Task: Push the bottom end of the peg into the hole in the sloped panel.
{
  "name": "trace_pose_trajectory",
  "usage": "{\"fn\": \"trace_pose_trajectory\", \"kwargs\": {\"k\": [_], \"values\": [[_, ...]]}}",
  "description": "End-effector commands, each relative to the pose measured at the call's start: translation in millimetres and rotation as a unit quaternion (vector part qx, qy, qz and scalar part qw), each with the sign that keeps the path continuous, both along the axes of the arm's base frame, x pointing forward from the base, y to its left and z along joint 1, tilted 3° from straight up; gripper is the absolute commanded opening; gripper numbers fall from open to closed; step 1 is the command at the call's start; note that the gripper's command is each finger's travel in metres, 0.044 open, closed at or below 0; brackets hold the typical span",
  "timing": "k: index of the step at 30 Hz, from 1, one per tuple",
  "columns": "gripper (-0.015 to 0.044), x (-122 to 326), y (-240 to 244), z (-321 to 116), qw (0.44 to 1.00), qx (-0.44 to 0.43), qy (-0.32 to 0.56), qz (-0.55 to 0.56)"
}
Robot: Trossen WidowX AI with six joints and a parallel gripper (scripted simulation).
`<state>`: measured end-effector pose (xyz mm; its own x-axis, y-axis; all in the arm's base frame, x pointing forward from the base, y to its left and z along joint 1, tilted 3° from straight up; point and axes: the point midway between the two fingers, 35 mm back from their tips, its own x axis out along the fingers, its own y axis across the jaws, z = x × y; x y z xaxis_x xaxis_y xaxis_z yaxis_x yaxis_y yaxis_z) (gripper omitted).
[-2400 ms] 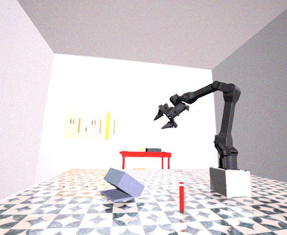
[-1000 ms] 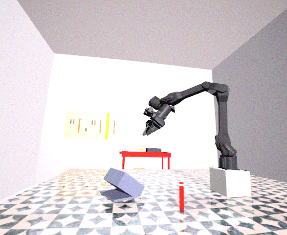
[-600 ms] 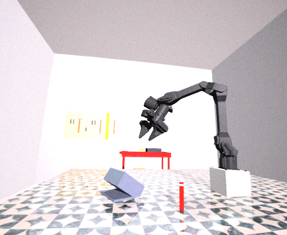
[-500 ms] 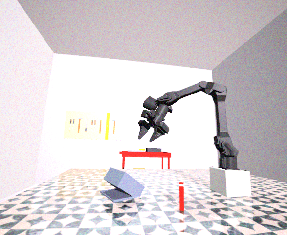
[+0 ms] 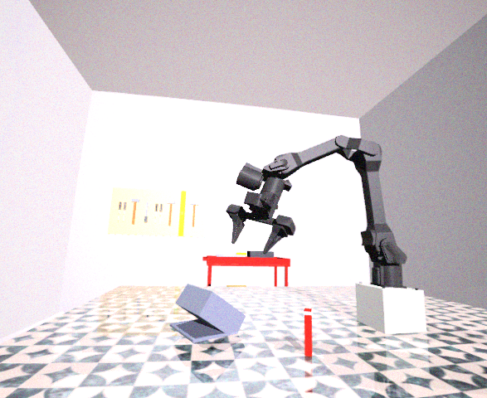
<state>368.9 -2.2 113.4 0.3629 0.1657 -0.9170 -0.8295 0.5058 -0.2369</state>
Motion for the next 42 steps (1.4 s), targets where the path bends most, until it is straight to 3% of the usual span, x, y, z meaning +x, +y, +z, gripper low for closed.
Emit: {"fn": "trace_pose_trajectory", "kwargs": {"k": [1, 21, 42], "values": [[0.044, -3.1, 17.9, -10.4, 0.997, -0.023, 0.013, 0.066], [0.044, -28.3, 94.2, -44.7, 0.92, -0.111, 0.045, 0.374], [0.044, -73.9, 160.5, -76.7, 0.724, -0.174, 0.067, 0.664]]}}
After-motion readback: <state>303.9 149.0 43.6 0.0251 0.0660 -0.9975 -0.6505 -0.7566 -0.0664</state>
